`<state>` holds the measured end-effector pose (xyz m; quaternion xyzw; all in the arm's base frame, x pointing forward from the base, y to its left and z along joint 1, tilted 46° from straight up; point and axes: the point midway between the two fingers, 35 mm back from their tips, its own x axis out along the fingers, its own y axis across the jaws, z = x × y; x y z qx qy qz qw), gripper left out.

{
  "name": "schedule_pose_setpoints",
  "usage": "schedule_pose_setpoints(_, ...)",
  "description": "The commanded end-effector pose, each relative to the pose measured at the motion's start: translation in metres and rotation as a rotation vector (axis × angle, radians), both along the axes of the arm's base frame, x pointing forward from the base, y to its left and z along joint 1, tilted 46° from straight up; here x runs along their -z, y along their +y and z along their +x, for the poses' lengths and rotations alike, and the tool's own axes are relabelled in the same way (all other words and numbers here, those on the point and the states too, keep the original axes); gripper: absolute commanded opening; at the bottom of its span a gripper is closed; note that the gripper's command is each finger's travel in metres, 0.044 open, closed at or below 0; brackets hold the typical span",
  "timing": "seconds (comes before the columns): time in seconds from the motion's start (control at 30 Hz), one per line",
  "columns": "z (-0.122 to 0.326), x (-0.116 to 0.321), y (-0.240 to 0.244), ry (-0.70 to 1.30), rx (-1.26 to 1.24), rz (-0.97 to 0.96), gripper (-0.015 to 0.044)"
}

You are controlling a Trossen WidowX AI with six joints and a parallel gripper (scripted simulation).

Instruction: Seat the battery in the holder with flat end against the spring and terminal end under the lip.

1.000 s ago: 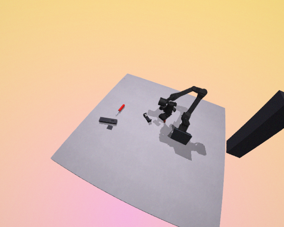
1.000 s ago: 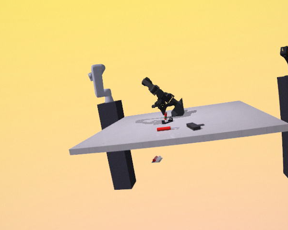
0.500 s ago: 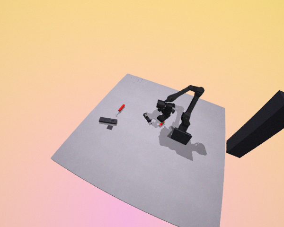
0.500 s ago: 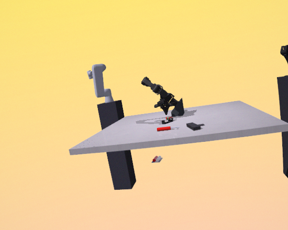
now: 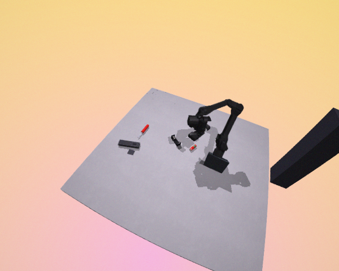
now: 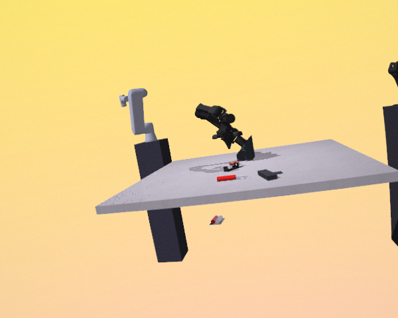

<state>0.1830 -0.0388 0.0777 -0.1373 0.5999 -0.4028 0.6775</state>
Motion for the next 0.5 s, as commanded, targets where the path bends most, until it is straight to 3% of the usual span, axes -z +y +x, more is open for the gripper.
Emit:
schedule_pose_setpoints(0.0,-0.0016,-0.0127,0.0138,0.002,0.003,-0.004,0.0)
schedule_pose_setpoints(0.37,-0.0013,-0.0109,0.0113,0.002,0.001,-0.006,0.0)
schedule_pose_setpoints(0.47,-0.0002,-0.0058,0.0089,0.092,-0.088,0.001,0.0079)
